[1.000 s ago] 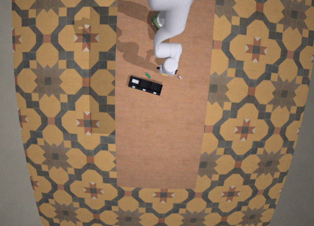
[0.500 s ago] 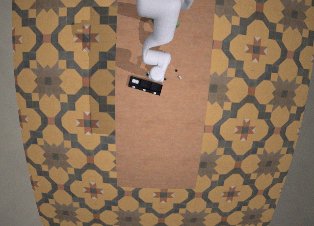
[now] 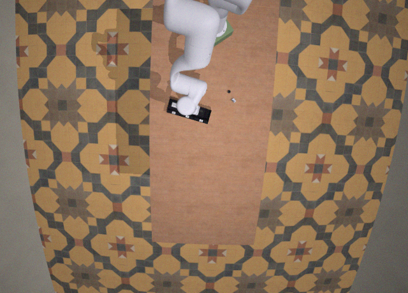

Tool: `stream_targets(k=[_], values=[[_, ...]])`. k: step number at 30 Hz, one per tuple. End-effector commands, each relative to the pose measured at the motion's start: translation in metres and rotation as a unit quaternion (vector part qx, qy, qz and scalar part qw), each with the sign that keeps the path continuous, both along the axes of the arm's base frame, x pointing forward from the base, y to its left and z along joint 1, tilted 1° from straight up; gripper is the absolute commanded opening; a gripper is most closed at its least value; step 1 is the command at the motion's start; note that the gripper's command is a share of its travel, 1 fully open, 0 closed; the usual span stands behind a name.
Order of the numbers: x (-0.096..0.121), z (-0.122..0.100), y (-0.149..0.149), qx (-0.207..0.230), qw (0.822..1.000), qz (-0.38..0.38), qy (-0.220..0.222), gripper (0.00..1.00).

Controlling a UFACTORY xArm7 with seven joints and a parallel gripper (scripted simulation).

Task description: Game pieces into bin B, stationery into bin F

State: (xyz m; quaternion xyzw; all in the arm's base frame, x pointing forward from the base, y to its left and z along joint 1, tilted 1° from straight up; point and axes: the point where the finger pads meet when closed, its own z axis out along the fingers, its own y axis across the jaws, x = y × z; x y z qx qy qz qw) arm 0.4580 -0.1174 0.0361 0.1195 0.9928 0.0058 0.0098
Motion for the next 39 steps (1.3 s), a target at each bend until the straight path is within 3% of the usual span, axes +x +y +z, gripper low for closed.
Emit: stream_targets(k=[1, 19, 39], values=[[0.012, 0.001, -0.013, 0.001, 1.0, 0.001, 0.0, 0.0], [0.012, 0.001, -0.013, 0.001, 1.0, 0.001, 0.0, 0.0], [0.013, -0.036, -0.012, 0.001, 1.0, 0.001, 0.0, 0.0]])
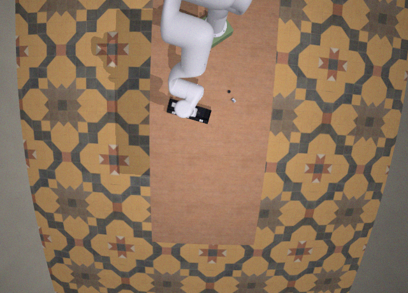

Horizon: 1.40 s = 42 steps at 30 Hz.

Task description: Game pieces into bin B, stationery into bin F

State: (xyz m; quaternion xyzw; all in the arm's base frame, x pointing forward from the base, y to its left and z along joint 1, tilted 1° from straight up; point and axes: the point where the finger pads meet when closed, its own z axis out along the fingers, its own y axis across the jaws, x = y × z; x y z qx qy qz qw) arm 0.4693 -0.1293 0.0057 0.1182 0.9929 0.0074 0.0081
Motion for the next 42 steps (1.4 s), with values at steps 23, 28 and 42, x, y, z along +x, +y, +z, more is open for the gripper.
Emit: stream_targets(k=[23, 28, 42], values=[[0.001, -0.021, 0.001, -0.001, 1.0, 0.0, -0.002, 0.47], [0.001, -0.021, 0.001, -0.001, 1.0, 0.0, -0.002, 0.47], [0.001, -0.015, 0.001, -0.001, 1.0, 0.0, -0.002, 0.47]])
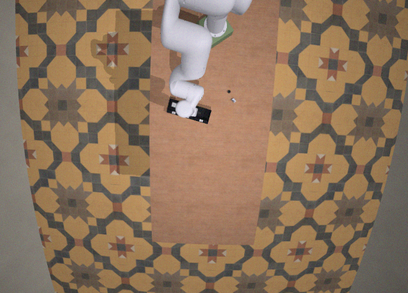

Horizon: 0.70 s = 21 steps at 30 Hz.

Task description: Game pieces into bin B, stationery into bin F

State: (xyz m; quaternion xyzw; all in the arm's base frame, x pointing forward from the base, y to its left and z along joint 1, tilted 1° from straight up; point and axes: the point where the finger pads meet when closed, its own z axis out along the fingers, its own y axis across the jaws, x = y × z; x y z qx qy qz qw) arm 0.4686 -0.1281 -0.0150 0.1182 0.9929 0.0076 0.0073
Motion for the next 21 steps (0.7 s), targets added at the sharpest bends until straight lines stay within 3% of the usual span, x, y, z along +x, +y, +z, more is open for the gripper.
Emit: stream_targets(k=[1, 21], values=[[0.002, 0.007, -0.001, -0.001, 1.0, 0.0, -0.003, 0.47], [0.001, 0.032, -0.001, -0.001, 1.0, 0.0, -0.003, 0.47]])
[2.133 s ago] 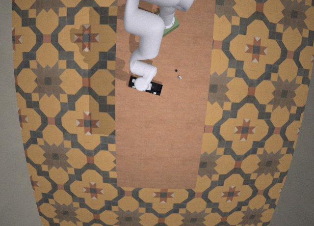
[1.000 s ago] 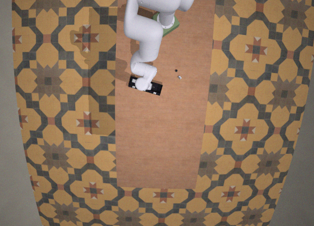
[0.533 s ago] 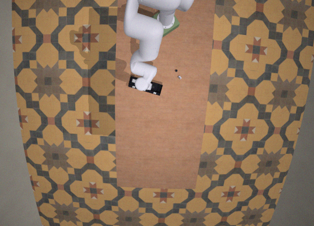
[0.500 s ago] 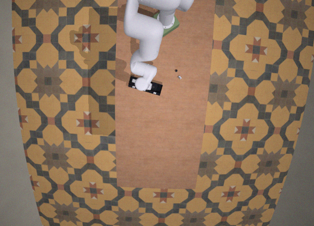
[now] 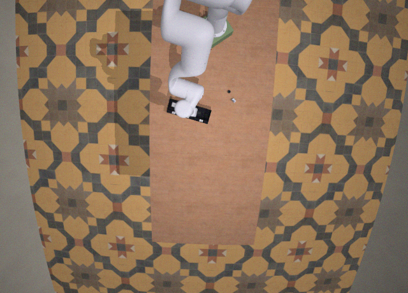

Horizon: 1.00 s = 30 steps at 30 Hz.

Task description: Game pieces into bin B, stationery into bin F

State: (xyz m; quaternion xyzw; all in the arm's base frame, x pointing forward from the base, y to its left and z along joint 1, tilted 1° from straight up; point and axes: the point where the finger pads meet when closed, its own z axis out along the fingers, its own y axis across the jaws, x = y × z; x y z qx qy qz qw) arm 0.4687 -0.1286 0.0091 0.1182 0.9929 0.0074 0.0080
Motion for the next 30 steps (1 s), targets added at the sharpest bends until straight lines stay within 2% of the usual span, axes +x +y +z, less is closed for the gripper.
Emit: stream_targets(k=[1, 4, 13, 14, 16, 19, 23, 30], values=[[0.001, 0.013, -0.001, -0.001, 1.0, 0.0, -0.002, 0.47], [0.001, 0.027, -0.001, -0.001, 1.0, 0.0, -0.002, 0.47], [0.001, 0.027, 0.0, -0.001, 1.0, 0.0, -0.002, 0.47], [-0.002, 0.028, 0.008, -0.001, 1.0, 0.025, -0.002, 0.29], [-0.002, 0.028, 0.008, -0.001, 1.0, 0.025, -0.002, 0.29], [-0.008, 0.028, 0.032, -0.002, 0.995, 0.1, -0.003, 0.29], [-0.016, 0.029, 0.064, -0.004, 0.987, 0.161, -0.003, 0.29], [-0.031, 0.031, 0.121, -0.007, 0.96, 0.279, -0.003, 0.29]])
